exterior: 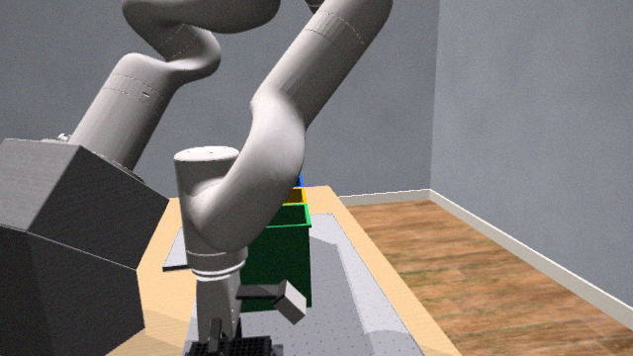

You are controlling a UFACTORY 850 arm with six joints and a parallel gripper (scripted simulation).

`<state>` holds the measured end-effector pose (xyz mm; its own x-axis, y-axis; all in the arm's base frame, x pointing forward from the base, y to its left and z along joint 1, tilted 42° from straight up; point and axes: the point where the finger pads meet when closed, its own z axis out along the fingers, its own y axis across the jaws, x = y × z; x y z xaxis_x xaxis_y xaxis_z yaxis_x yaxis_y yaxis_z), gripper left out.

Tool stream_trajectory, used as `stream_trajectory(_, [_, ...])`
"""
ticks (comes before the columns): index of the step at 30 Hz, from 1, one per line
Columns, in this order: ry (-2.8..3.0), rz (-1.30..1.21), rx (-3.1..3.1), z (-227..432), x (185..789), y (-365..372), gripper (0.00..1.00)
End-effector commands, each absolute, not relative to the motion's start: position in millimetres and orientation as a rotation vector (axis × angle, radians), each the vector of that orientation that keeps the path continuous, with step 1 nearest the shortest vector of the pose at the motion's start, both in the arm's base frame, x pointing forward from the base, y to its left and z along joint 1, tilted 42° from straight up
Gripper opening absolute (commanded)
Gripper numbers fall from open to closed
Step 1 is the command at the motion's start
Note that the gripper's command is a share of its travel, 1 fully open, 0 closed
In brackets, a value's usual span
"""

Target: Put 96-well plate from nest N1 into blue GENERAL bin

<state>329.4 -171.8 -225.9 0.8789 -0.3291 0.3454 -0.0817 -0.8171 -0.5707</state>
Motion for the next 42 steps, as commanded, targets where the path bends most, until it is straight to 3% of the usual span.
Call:
stream_trajectory(1, [0.297, -0.59, -2.485, -224, 328, -173, 0.0])
stream_trajectory(42, [0.297, -0.59, -2.485, -187, 305, -197, 0.0])
